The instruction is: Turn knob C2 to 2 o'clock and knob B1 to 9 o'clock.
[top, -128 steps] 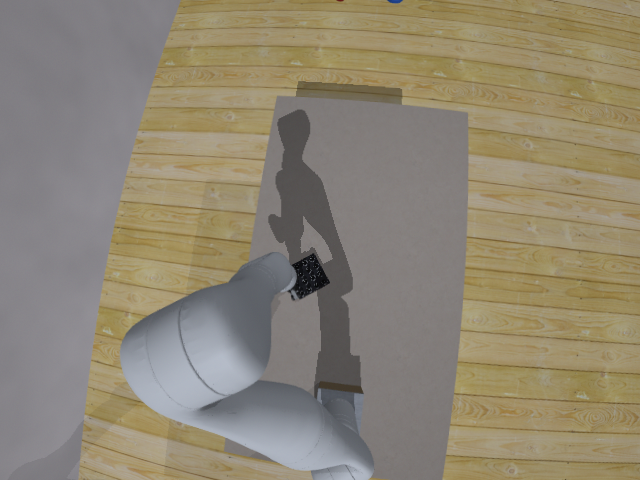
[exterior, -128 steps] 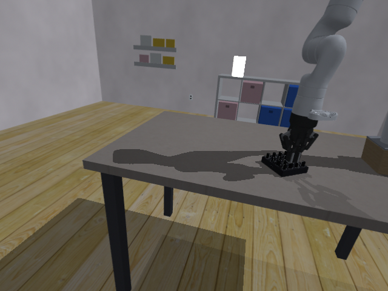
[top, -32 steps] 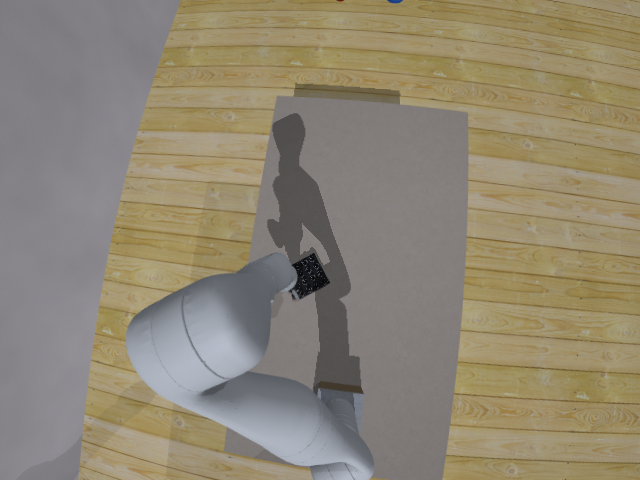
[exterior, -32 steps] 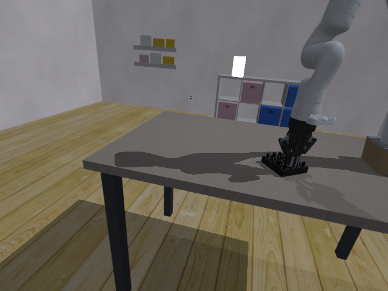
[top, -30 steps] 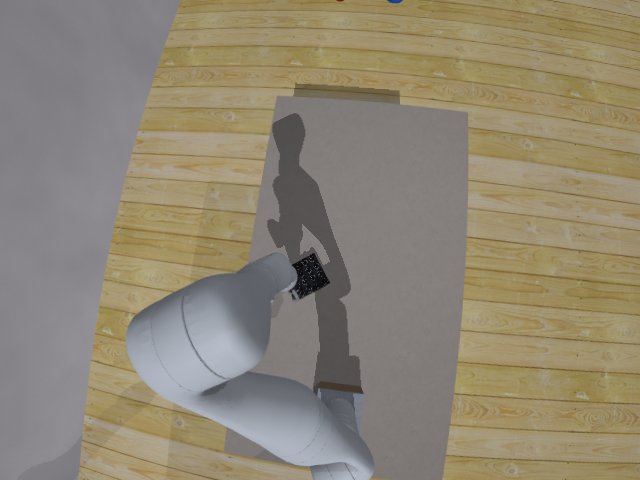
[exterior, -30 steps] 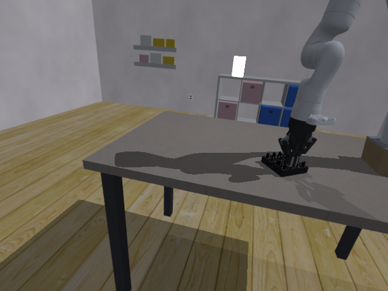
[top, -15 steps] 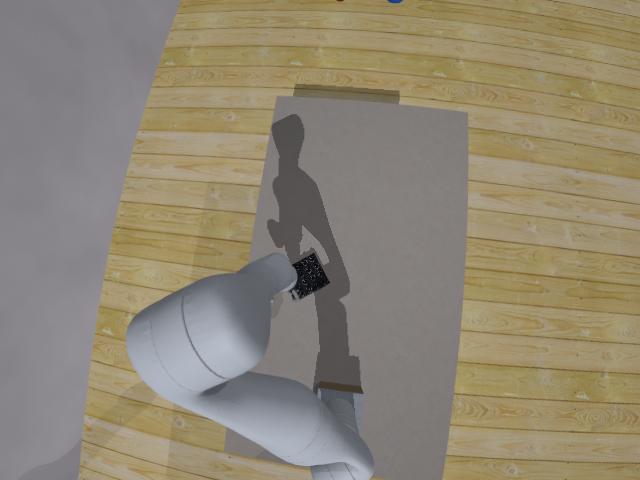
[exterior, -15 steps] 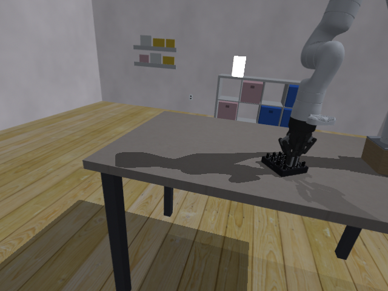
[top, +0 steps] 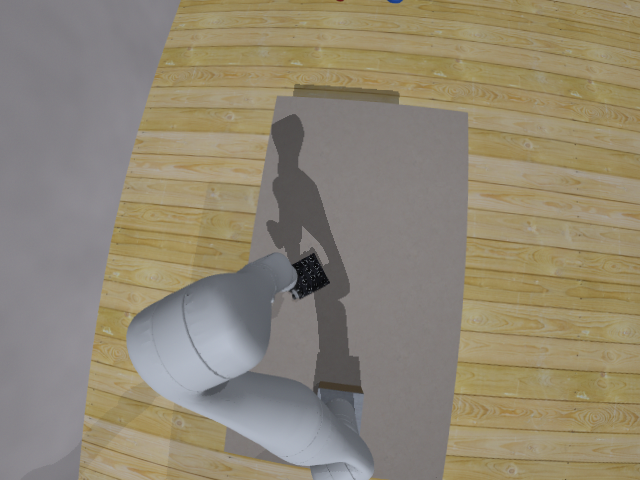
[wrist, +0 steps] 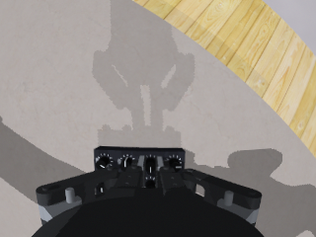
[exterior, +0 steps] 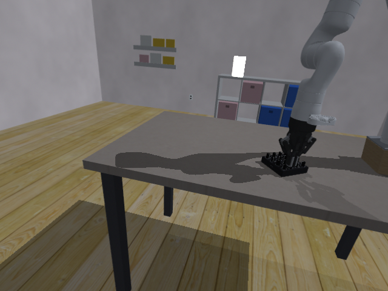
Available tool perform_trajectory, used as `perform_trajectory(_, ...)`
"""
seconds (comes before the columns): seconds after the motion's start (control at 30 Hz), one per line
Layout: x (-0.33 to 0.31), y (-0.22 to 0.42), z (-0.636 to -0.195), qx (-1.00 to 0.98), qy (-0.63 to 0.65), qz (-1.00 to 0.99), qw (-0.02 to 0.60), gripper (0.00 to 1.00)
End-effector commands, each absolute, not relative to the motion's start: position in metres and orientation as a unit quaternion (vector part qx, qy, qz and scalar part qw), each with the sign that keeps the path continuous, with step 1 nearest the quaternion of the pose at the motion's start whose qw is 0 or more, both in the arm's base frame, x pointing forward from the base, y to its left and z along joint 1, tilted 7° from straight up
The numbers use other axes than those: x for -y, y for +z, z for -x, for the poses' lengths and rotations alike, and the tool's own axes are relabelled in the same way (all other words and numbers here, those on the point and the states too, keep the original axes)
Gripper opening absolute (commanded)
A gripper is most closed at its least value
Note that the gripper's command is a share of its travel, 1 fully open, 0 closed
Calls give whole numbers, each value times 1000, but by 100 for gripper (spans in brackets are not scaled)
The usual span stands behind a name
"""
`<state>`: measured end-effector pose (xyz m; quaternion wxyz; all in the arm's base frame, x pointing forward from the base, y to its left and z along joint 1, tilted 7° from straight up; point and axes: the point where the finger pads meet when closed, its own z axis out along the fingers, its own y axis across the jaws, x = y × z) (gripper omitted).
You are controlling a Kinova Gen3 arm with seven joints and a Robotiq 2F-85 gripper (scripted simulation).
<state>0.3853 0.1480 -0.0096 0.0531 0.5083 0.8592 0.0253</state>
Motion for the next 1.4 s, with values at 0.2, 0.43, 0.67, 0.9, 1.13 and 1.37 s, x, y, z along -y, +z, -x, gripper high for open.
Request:
perform_trajectory(0.2,-148,-10,-386,-876,24,-479,54,8)
perform_trajectory(0.43,-148,-10,-386,-891,22,-450,55,8)
perform_trajectory(0.67,-148,-10,-386,-918,18,-393,56,8)
perform_trajectory(0.9,-148,-10,-386,-938,15,-342,57,8)
perform_trajectory(1.13,-148,-10,-386,-964,10,-260,58,8)
perform_trajectory(1.37,-148,-10,-386,-981,6,-182,59,8)
